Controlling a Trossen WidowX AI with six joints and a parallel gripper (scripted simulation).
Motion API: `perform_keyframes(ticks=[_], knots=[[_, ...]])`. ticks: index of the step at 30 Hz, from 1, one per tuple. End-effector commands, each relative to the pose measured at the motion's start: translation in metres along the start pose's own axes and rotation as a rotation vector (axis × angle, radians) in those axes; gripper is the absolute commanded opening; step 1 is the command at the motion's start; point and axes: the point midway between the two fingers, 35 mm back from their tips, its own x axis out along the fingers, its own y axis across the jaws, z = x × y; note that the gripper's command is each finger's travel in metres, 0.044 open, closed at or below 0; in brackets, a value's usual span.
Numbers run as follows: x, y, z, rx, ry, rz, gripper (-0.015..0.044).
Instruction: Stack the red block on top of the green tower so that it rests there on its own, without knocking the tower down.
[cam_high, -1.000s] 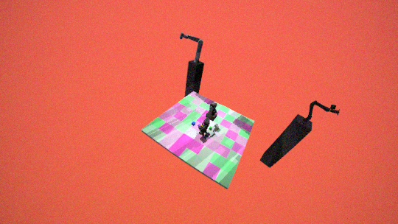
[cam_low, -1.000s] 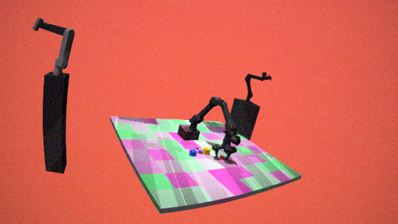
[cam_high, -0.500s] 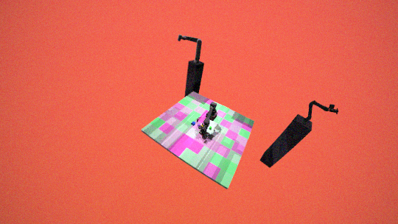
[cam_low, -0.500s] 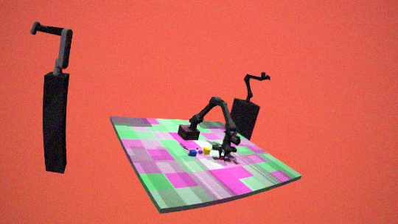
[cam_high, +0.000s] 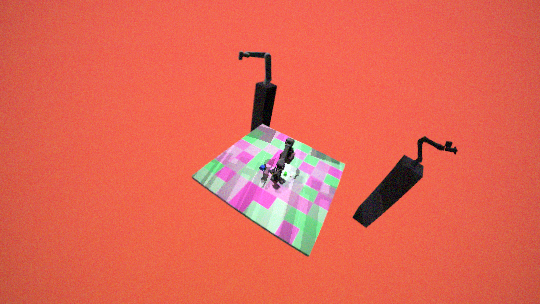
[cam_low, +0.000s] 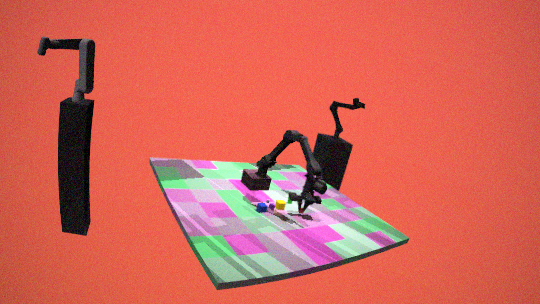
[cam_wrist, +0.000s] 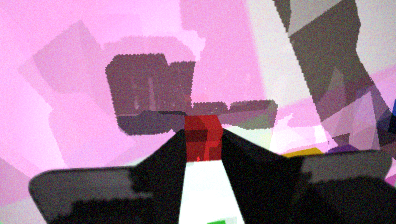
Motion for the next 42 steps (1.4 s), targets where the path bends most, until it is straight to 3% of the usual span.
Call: perform_keyframes(ticks=[1, 16, 27, 42], knots=[[-0.025, 0.002, 0.004, -0.004, -0.021, 0.008, 0.0000], [-0.099, 0.002, 0.002, -0.004, -0.021, 0.008, 0.0000], [-0.101, 0.002, -0.003, -0.003, -0.022, 0.009, 0.0000], [-0.107, 0.000, -0.064, 0.003, -0.020, 0.011, 0.0000]])
